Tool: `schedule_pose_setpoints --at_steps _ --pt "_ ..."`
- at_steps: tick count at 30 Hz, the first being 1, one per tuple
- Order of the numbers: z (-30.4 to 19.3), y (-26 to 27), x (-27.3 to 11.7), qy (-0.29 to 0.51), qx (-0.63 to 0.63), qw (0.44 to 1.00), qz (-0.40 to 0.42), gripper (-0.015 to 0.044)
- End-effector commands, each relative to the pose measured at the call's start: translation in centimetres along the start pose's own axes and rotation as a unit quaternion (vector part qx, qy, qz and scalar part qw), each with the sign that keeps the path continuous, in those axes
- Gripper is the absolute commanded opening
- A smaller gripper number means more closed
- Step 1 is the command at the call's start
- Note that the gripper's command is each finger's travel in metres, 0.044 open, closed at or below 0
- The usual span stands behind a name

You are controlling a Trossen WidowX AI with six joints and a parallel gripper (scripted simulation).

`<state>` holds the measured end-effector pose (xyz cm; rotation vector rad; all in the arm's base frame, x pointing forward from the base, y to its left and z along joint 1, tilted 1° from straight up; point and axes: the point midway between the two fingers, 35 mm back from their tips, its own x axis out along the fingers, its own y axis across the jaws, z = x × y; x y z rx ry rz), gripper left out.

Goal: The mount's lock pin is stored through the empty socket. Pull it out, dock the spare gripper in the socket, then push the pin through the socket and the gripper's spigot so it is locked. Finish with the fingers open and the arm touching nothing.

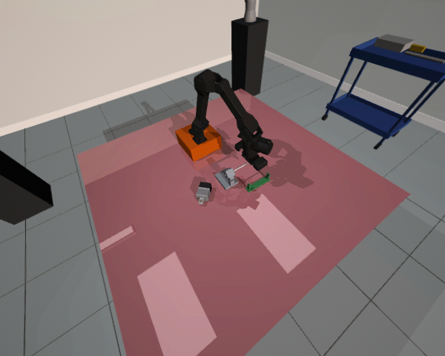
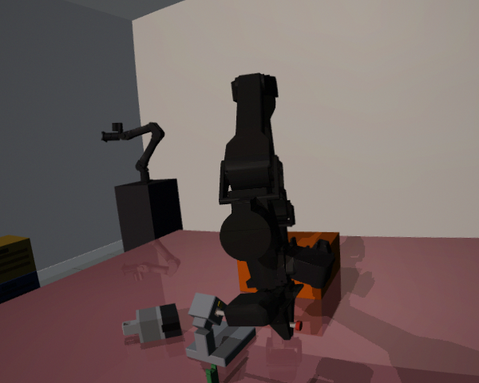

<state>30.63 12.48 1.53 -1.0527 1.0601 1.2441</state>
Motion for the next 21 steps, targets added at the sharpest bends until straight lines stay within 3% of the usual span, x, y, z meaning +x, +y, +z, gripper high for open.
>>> schedule_pose_setpoints --at_steps 1,21 --pt "0.3 -0.2 -0.1 0.002 0.003 1.000 -0.002 0.0000" --pt "2.2 -0.2 -0.1 0.003 0.006 1.000 0.005 0.0000"
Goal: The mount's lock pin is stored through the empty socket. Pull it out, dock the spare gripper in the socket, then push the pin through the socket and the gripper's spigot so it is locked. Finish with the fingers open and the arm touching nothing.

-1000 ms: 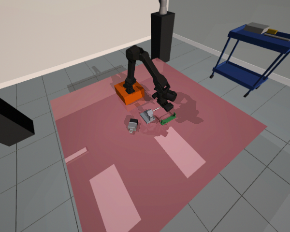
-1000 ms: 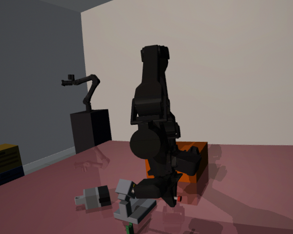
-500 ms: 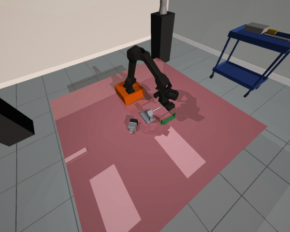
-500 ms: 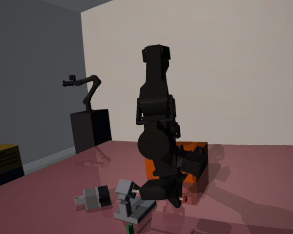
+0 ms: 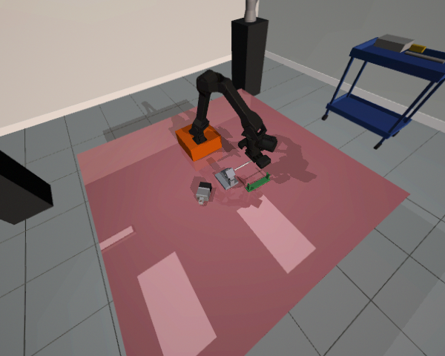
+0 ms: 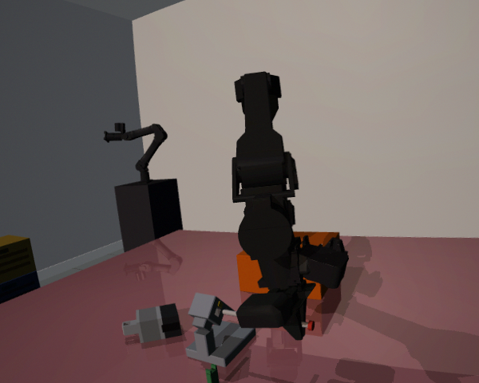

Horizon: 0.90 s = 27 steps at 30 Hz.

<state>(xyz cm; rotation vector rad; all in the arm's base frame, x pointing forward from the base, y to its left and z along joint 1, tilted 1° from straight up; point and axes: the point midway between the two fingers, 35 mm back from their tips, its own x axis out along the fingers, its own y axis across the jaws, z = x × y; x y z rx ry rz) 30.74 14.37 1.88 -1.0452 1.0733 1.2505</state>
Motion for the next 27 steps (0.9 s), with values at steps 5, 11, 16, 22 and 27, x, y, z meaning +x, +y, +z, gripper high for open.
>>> schedule_pose_setpoints --at_steps 5,11,16,22,27 --pt "0.7 -0.2 -0.2 0.003 0.004 1.000 0.000 0.0000" --pt "1.3 -0.2 -0.2 0.003 0.004 1.000 0.002 0.0000" --pt "1.7 -0.2 -0.2 0.003 0.005 1.000 0.003 0.0000" --pt "1.7 0.0 -1.0 0.002 0.002 1.000 0.005 0.0000" --pt "1.8 0.3 -1.9 0.004 0.002 1.000 0.010 0.0000"
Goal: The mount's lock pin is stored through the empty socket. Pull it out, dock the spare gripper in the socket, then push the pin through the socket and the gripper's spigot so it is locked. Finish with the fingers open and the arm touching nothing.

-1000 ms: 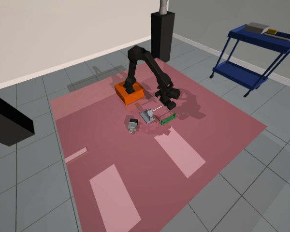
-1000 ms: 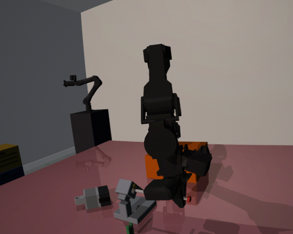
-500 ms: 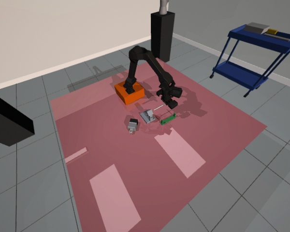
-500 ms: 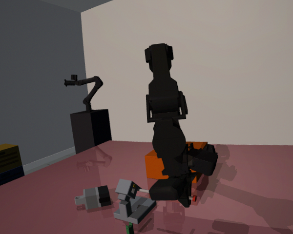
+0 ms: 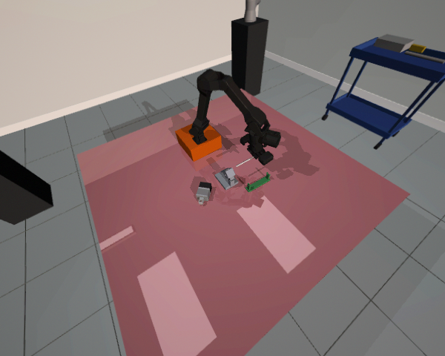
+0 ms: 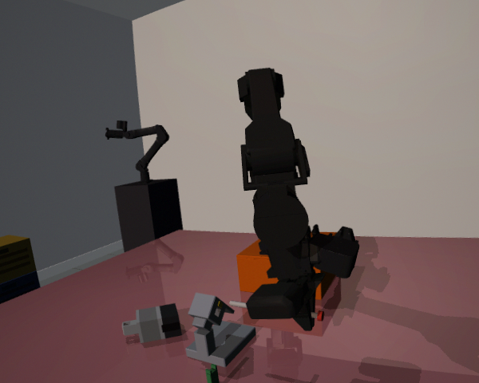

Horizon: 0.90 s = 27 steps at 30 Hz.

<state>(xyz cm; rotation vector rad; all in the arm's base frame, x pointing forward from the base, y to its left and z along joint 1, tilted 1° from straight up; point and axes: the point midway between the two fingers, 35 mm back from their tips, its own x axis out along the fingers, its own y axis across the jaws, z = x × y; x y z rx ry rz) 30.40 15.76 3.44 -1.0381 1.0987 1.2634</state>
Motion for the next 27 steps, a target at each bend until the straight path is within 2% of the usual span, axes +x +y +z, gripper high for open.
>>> schedule_pose_setpoints --at_steps 1,11,27 --pt "0.2 0.0 -0.8 -0.001 0.000 1.000 -0.001 0.0000" --pt "0.2 -0.1 -0.6 0.001 0.000 1.000 0.001 0.0000" --pt "2.6 -4.5 -1.2 -0.001 0.006 1.000 -0.002 0.0000"
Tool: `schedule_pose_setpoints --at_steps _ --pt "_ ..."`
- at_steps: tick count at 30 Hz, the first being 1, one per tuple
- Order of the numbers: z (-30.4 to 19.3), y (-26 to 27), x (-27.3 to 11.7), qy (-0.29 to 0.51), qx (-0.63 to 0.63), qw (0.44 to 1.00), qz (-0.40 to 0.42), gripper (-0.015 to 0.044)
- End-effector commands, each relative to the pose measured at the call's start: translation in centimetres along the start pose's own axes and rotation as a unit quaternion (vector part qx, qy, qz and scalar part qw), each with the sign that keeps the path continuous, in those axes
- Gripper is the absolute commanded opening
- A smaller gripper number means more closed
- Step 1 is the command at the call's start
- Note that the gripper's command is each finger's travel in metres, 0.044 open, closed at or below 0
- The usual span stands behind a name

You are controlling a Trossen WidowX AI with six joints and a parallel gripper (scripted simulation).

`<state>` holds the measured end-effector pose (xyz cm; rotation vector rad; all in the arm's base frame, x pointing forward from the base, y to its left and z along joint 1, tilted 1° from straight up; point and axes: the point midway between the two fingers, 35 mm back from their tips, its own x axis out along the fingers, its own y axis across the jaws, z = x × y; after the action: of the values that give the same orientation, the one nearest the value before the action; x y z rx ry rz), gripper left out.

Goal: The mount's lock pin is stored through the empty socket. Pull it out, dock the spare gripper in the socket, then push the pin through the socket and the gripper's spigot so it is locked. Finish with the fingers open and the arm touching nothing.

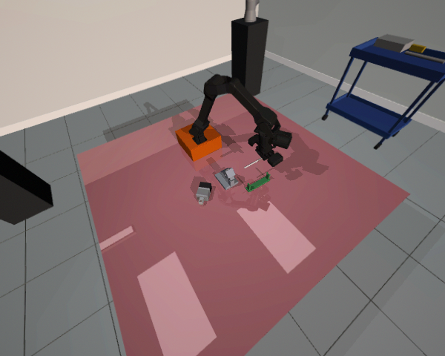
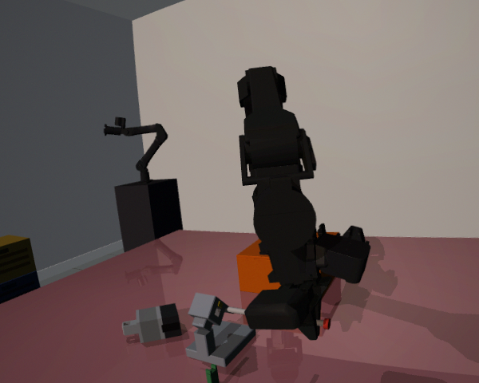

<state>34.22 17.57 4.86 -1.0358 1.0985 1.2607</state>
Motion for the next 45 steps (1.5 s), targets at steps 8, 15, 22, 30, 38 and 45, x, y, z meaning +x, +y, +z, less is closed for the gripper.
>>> schedule_pose_setpoints --at_steps 8,15,22,30,38,45 --pt "1.6 -2.9 -0.2 -0.001 0.008 1.000 -0.002 0.0000" --pt "2.6 -4.6 -0.1 -0.001 0.010 1.000 -0.004 0.0000" --pt "3.1 -5.6 -0.1 -0.002 0.011 1.000 -0.004 0.0000" --pt "2.9 -5.7 1.0 -0.002 0.011 1.000 -0.005 0.0000" --pt "2.7 -5.7 2.1 -0.006 0.009 1.000 -0.011 0.0000" --pt "2.5 -5.8 3.3 -0.008 0.008 1.000 -0.015 0.0000"
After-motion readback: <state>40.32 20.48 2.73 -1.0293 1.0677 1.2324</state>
